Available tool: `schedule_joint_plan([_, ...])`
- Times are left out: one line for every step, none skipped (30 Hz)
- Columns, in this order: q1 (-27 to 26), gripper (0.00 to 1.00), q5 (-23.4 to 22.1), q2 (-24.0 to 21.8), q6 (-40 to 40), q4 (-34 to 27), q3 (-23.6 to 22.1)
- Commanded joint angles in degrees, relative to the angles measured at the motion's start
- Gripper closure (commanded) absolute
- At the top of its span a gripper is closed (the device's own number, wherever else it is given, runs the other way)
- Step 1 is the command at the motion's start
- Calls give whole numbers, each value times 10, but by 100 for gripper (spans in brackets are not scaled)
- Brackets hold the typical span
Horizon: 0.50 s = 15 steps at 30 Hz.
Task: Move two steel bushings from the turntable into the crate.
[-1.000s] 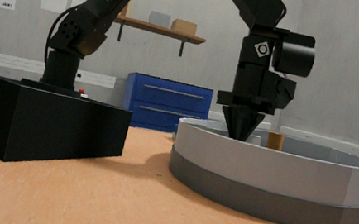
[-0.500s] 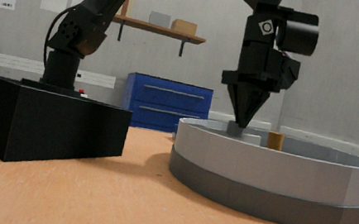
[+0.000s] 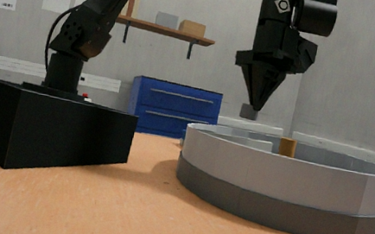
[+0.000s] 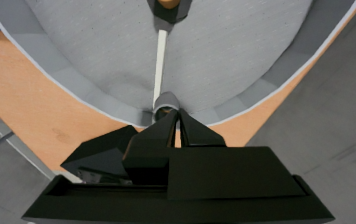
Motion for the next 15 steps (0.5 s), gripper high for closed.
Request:
schedule_joint_plan([-8,100,-11,-20,-4,-16,22])
schedule_joint_plan([-8,100,-11,-20,-4,-17,22])
schedule_joint_plan([-8,100,-11,-20,-4,-17,22])
schedule_joint_plan([-8,100,-11,-20,-4,-17,22])
schedule_joint_plan([-8,100,-11,-20,-4,-17,22])
schedule_joint_plan([-8,100,-11,-20,-4,-17,22])
schedule_joint_plan([-8,100,-11,-21,-4,-15,22])
schedule_joint_plan([-8,100,-11,-21,-4,-13,22])
schedule_joint_plan([-8,100,-11,-21,-4,-13,22])
schedule_joint_plan([-8,100,-11,-21,-4,-13,22])
schedule_joint_plan([-8,100,-11,-21,-4,-13,22])
schedule_joint_plan([-8,100,-11,-21,-4,-13,22])
schedule_joint_plan([-8,100,-11,-21,-4,-13,22])
schedule_joint_plan([-8,100,-11,-21,-4,-13,22])
schedule_joint_plan([-8,100,-11,-21,-4,-13,22])
